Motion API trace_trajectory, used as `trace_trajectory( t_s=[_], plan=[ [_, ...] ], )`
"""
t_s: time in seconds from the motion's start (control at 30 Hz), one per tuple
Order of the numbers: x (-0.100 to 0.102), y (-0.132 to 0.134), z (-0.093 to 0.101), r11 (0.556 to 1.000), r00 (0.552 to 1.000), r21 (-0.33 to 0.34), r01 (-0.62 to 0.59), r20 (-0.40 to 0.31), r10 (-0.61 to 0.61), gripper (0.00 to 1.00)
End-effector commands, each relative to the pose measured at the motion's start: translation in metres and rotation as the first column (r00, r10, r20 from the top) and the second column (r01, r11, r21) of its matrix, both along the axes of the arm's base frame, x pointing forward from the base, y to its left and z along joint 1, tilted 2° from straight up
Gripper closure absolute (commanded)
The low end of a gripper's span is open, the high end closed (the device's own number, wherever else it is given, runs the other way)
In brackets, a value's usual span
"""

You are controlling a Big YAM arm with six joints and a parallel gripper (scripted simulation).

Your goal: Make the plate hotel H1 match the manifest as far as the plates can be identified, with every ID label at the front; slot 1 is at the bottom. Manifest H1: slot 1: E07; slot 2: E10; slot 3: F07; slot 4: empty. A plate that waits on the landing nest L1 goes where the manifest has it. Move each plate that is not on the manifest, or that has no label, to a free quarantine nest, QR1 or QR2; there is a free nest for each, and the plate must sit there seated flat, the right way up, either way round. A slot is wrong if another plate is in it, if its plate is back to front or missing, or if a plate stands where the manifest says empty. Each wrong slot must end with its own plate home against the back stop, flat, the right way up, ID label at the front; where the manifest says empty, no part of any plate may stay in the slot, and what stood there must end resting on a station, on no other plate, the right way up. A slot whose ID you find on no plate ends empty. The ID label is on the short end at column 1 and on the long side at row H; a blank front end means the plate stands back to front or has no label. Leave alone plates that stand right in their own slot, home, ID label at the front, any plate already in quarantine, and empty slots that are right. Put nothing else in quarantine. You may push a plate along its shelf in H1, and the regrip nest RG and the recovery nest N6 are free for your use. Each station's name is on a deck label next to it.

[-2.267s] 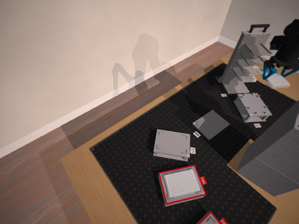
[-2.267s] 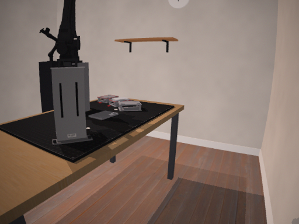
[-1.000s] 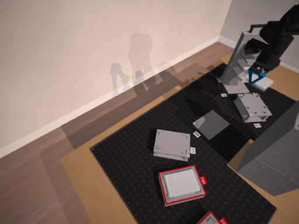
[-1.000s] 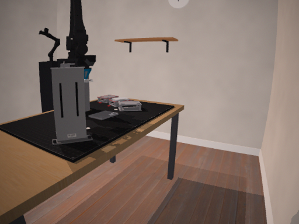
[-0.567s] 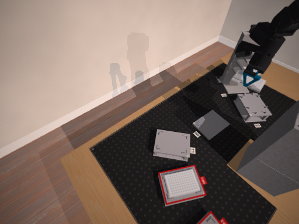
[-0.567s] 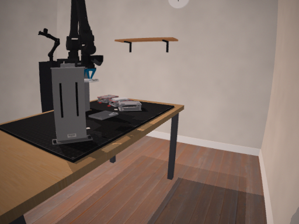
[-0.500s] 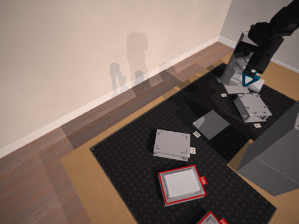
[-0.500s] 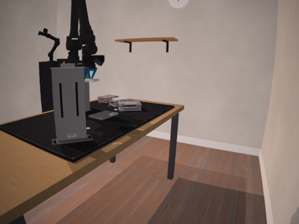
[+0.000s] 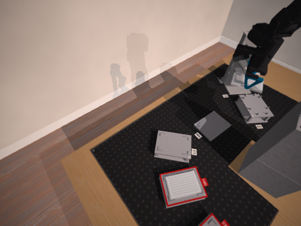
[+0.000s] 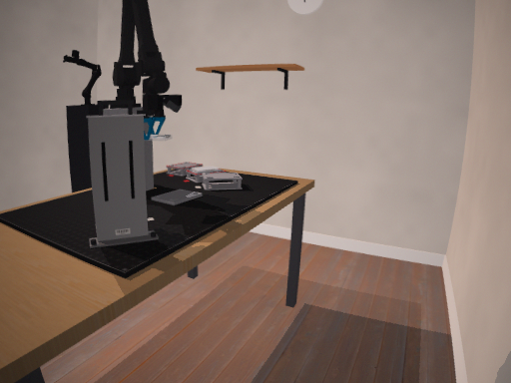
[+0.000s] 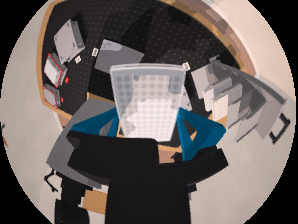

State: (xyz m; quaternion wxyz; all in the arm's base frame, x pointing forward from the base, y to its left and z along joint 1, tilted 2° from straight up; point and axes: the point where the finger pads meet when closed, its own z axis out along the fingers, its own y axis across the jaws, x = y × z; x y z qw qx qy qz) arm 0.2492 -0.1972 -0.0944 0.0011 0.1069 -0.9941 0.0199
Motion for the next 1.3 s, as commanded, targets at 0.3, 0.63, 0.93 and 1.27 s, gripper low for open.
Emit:
trace_trajectory(
  t_s=[0.3, 0.63, 0.93, 1.27],
  plan=[
    [0.024, 0.039, 0.006, 0.967, 0.967, -0.024, -0.254, 0.014, 0.254, 0.14],
    [0.030, 0.060, 0.003, 0.925, 0.925, -0.015, -0.380, 0.000, 0.380, 0.14],
    [0.030, 0.054, 0.004, 0.883, 0.884, -0.019, -0.468, -0.003, 0.468, 0.14],
    [0.036, 0.083, 0.004, 0.752, 0.752, -0.022, -0.659, -0.011, 0.659, 0.14]
  ],
)
